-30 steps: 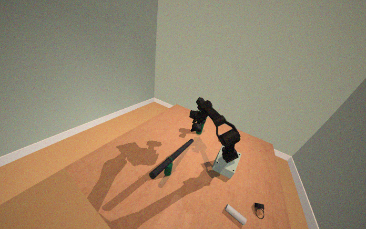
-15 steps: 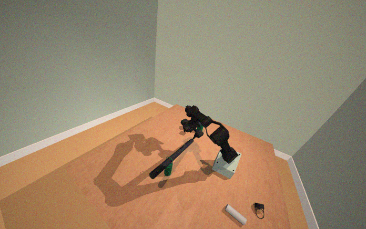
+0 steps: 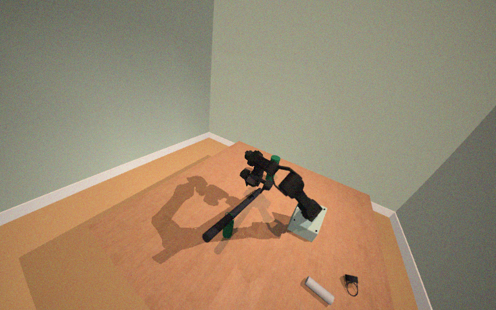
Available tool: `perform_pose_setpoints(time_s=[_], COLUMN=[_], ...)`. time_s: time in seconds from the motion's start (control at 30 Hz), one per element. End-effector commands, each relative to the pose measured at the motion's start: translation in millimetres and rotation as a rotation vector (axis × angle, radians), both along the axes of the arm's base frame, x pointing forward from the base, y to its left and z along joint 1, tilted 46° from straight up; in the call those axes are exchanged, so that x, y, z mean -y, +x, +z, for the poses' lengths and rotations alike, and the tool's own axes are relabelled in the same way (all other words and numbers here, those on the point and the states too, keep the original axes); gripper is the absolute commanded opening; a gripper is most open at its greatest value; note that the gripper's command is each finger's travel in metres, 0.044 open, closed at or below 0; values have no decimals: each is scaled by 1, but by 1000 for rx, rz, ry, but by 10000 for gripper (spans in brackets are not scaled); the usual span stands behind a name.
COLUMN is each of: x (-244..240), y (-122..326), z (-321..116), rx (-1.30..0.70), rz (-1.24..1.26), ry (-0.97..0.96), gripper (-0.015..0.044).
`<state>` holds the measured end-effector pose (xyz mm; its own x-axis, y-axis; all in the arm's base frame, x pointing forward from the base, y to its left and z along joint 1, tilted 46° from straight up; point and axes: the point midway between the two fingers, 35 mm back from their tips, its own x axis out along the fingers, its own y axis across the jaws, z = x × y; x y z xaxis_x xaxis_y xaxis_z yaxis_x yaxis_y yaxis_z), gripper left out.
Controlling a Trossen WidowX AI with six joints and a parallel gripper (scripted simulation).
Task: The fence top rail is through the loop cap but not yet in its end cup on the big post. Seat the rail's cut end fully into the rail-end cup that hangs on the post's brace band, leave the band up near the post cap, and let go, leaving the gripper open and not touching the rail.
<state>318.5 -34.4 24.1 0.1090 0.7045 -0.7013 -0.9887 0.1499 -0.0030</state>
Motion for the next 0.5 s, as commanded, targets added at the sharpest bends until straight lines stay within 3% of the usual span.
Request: perform_pose_setpoints(time_s=[0.0,0.47], x=[-7,-21], y=[-3,-1], z=[-9,-22], rx=[-18,-18], rz=[-3,-3], ry=[12,12], gripper=[440,440])
